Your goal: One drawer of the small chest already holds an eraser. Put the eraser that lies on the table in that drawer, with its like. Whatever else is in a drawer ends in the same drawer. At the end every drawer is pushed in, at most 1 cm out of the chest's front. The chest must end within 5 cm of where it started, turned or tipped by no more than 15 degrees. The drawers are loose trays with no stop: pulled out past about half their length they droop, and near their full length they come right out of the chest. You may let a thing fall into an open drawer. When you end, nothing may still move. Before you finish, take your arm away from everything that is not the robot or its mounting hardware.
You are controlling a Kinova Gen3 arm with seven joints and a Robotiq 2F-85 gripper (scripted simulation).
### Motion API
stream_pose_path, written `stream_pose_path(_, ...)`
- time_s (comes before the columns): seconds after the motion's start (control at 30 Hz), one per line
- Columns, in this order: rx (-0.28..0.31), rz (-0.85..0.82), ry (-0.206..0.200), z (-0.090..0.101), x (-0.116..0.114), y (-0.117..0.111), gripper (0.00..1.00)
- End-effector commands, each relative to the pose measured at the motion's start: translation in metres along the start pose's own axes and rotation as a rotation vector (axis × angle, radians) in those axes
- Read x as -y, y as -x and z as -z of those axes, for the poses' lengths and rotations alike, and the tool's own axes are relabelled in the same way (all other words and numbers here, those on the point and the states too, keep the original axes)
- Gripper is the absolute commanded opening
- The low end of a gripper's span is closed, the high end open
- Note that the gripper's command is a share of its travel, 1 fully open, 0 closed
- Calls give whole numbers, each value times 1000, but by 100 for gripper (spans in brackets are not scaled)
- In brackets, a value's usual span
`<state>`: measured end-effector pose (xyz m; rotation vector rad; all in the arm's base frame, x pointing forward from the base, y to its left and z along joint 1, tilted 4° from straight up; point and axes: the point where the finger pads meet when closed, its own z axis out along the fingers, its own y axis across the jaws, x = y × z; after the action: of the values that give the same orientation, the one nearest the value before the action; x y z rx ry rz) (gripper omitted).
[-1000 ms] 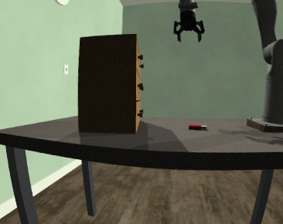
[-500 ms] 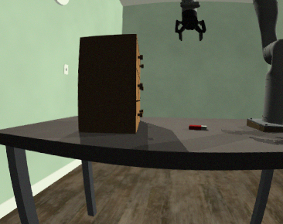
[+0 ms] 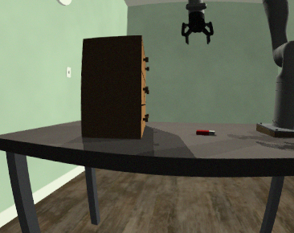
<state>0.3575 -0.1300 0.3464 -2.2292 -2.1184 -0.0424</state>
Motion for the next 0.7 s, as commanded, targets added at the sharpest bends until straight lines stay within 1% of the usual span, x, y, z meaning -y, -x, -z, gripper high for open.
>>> stream_pose_path(0.0, 0, -3, -2, -1, 0, -1, 100)
stream_pose_path(0.23, 0, -117, -2, -14, -3, -1, 100)
stream_pose_path(0.5, 0, -305, -1, -35, -8, -3, 100)
stream_pose_path(0.57, 0, -305, -1, -35, -8, -3, 100)
stream_pose_path(0.67, 0, -388, -1, -44, -10, -3, 100)
